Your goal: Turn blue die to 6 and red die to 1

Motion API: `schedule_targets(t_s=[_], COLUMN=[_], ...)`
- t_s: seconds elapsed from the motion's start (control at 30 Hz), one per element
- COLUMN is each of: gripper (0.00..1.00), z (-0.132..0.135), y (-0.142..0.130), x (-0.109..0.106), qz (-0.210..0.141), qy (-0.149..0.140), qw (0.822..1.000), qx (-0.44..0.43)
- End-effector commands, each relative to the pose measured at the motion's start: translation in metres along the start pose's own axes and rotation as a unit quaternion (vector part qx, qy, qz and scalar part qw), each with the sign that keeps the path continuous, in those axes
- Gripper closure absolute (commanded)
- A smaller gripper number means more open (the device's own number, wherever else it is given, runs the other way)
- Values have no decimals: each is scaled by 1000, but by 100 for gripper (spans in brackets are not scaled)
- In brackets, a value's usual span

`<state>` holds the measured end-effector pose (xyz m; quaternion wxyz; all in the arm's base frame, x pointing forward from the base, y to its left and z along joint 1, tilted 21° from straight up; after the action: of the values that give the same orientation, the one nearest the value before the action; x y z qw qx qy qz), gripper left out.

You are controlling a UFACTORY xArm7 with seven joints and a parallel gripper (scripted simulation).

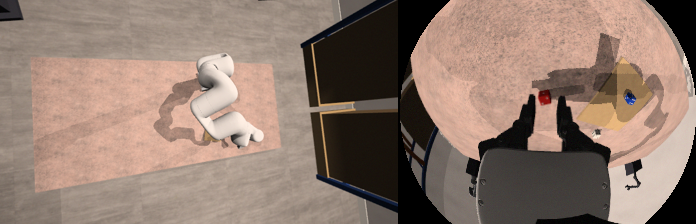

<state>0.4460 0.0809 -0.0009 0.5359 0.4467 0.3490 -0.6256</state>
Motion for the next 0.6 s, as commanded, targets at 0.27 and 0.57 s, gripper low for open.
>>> schedule_targets(t_s=[0.27, 0.57], gripper=[69, 69], z=[-1, -1], y=[1, 1], x=[5, 6], qz=[2, 2], qy=[1, 1], qw=[1000, 1000], qx=[0, 0])
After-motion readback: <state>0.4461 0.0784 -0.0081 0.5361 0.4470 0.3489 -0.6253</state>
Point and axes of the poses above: the point where the finger pads meet when closed, its own x axis out along the fingers, its own z axis across the jaws, y = z × x, the point moved 4 cm from there along -x, back along the fingers, and after that the axes turned 5 degrees about x, right-handed, at the moved point
